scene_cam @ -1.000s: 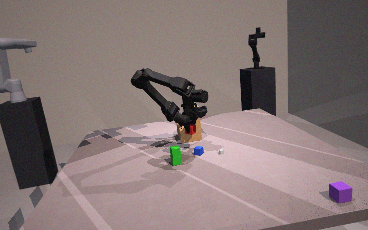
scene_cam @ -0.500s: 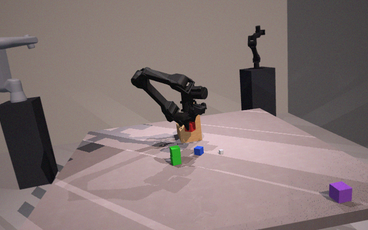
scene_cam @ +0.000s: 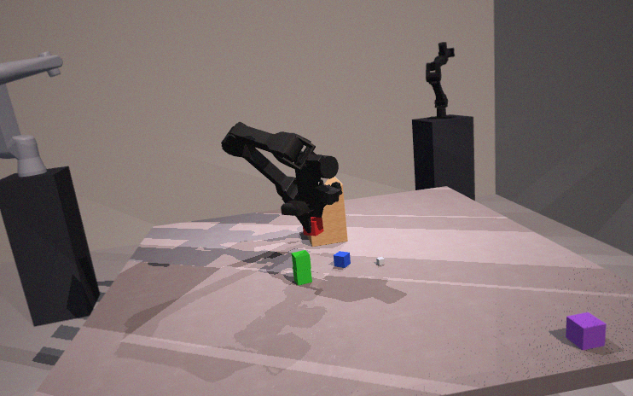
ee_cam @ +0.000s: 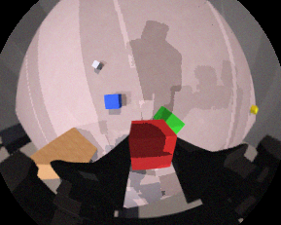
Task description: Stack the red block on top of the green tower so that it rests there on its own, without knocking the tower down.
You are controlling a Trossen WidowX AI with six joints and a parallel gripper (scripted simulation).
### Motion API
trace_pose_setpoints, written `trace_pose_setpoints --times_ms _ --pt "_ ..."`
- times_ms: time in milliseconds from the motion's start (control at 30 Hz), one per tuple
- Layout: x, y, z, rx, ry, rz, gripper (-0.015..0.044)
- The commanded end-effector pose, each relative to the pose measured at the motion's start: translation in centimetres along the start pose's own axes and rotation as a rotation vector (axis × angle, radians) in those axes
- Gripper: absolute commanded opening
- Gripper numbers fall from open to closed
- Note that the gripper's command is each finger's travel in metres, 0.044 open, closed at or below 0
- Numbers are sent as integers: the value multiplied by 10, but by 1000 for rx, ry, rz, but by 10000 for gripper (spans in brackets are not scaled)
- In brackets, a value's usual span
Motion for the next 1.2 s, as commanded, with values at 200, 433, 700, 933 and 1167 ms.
trace_pose_setpoints --times_ms 200,433,700,933,1167 --pt "2 2 -56 -17 5 9 0" --pt "2 10 -56 -17 5 9 0" --pt "2 29 -56 -17 5 8 0" --pt "2 40 -56 -18 5 9 0" --pt "2 41 -56 -18 5 9 0"
Point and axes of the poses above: the point midway between the two fingers, 35 mm back from their tips, its own y axis out along the fingers, its own z axis across the jaws, x = y × z, the point moved 10 cm from there along -y, back along the fingers, and after that the axes turned 14 degrees about y, right-handed, at the moved point
